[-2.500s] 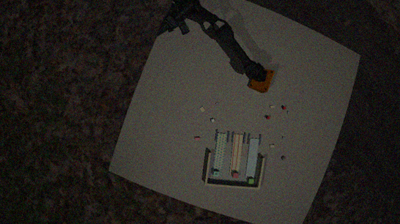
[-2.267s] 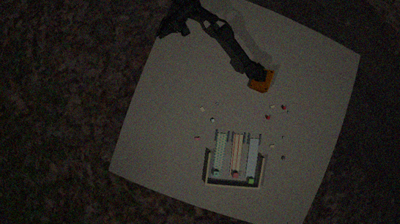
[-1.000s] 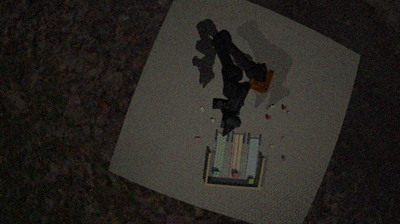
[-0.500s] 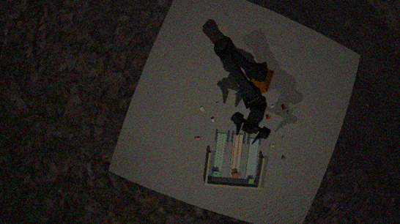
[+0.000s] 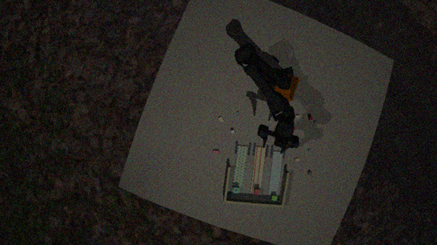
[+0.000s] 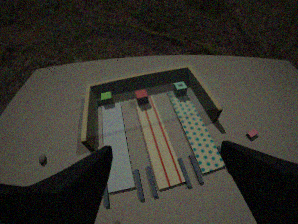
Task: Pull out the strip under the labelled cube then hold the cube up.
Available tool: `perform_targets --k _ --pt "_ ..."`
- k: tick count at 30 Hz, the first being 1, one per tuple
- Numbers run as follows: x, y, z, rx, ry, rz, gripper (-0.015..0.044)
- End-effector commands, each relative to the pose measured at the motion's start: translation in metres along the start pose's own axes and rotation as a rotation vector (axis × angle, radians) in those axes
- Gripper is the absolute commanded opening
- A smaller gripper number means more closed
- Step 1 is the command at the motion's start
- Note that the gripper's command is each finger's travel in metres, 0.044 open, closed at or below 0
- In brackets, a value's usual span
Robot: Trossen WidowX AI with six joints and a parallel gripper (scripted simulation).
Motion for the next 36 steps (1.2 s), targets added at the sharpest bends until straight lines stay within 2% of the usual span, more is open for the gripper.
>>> perform_targets --k 1,4,16,25,36 --pt "-0.001 0.002 -0.001 0.005 0.003 0.013 0.04" --pt "0.007 -0.002 -0.012 0.008 0.062 0.037 0.0321" --pt "0.039 -0.055 -0.109 0.091 0.567 0.168 0.0006" --pt "0.023 -0.107 -0.169 0.203 0.936 0.198 0.0" --pt "0.024 -0.11 -0.171 0.205 0.943 0.198 0.0"
Point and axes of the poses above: the point midway between the two fingers, 35 mm back from their tips, its own z axis back along the fingers, its own y axis across the jaws, x = y × z, the point moved 10 cm from there along z, back along the fingers, and after that the axes turned 10 degrees about z, right-handed, at the moved point
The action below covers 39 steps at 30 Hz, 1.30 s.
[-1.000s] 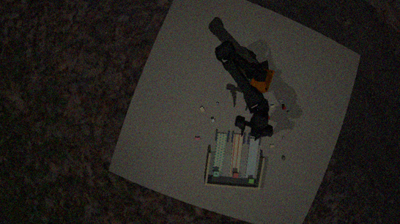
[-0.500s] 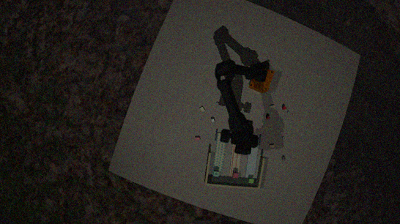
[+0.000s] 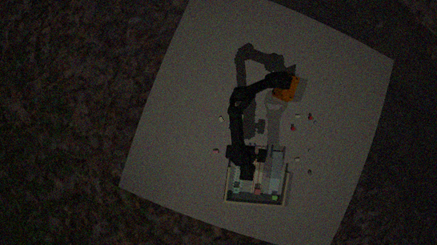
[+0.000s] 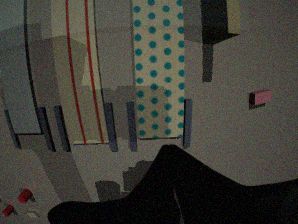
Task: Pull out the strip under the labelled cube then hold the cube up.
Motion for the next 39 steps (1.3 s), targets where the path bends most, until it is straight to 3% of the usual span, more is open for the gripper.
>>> perform_targets --k 1,39 --pt "0.003 -0.001 -0.002 0.015 0.019 0.007 0.0" --pt "0.004 -0.002 -0.062 0.013 0.019 0.007 0.0"
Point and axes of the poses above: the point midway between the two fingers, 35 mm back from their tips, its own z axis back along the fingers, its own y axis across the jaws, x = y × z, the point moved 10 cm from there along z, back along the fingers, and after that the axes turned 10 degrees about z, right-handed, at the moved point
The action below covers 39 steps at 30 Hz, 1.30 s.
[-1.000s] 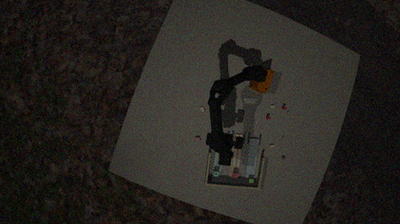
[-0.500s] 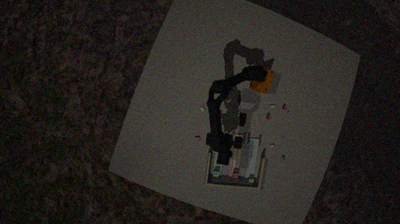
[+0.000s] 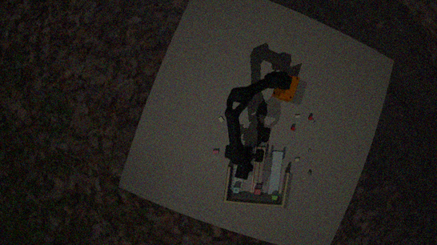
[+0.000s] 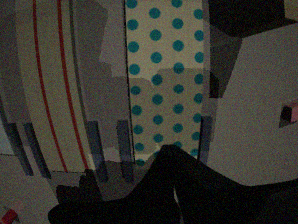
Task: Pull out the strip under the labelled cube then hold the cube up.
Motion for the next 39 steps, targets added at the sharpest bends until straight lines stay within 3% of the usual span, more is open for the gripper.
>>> perform_targets --k 1,39 --pt "-0.0007 0.0007 -0.0094 -0.004 0.008 0.009 0.0" --pt "-0.0013 -0.0001 -0.0178 -0.005 0.008 0.009 0.0"
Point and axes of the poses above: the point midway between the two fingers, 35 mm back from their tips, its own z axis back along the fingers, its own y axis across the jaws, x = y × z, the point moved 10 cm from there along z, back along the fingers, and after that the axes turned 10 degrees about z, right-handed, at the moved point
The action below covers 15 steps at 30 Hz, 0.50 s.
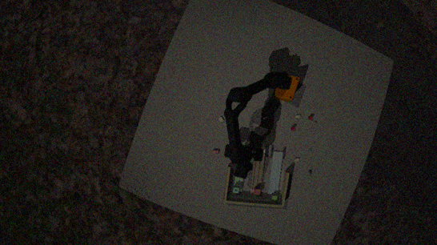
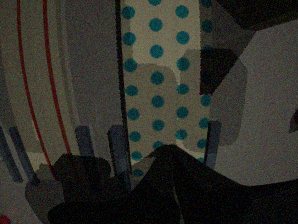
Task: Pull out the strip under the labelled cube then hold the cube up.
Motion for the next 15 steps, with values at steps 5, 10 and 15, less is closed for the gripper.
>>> perform_targets --k 5,10,15 --pt "0.0003 0.0004 -0.0017 -0.005 0.003 0.006 0.0" --pt "0.0003 0.0004 -0.0022 -0.005 0.003 0.006 0.0" --pt "0.0003 0.0004 -0.0027 -0.005 0.003 0.006 0.0"
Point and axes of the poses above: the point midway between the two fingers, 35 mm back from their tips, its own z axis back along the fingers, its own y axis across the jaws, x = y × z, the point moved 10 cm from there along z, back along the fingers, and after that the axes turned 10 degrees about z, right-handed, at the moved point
